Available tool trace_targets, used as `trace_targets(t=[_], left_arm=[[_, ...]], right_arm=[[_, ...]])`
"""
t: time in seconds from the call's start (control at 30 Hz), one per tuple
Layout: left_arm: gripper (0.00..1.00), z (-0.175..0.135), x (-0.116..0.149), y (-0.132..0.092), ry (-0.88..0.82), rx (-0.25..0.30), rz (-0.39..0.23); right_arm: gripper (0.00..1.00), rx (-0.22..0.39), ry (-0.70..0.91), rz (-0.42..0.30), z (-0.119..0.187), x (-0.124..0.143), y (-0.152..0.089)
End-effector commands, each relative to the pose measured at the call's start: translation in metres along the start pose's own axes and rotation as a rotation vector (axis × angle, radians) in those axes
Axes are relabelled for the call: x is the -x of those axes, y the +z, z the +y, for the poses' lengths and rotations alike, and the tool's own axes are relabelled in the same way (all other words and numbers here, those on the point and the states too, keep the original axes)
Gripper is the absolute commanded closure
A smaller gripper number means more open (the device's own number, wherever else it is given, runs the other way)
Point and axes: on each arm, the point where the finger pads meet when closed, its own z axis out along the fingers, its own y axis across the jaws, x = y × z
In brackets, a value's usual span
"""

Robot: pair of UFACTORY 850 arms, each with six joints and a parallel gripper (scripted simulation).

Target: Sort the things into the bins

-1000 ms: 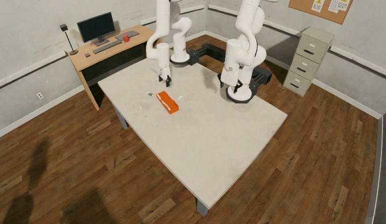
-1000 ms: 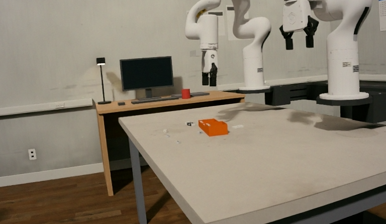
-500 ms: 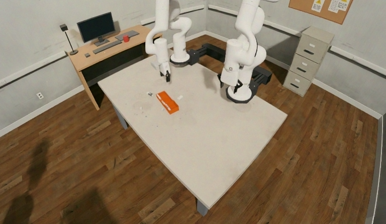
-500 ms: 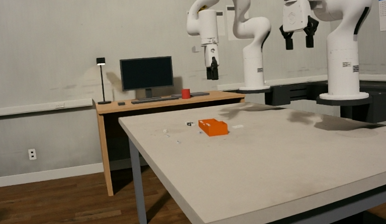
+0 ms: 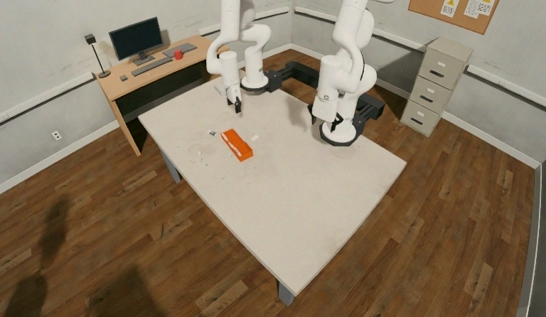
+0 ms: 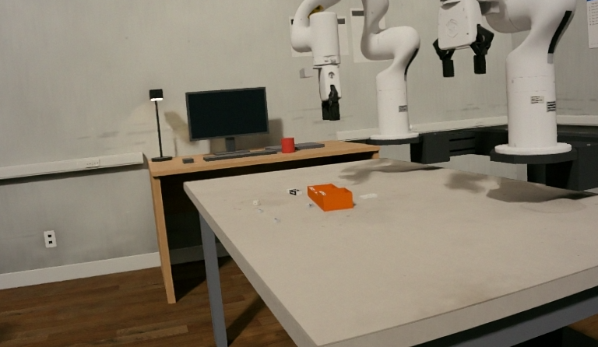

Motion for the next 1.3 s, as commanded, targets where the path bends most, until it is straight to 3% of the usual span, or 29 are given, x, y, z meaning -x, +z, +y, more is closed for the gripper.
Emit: trace_targets(t=[0.0,1.13,1.17,1.27], left_arm=[[0.00,0.000,0.001,0.000,0.000,0.000,-0.001],[0.00,0.000,0.001,0.000,0.000,0.000,-0.001],[0.00,0.000,0.001,0.000,0.000,0.000,-0.001],[0.00,0.000,0.001,0.000,0.000,0.000,-0.001]], right_arm=[[0.00,-0.001,0.000,0.001,-0.001,-0.001,-0.001],[0.00,-0.001,0.000,0.001,-0.001,-0.001,-0.001],[0.68,-0.001,-0.050,0.001,-0.003,-0.007,0.004],[0.68,-0.001,-0.150,0.002,-0.006,-0.021,0.013]])
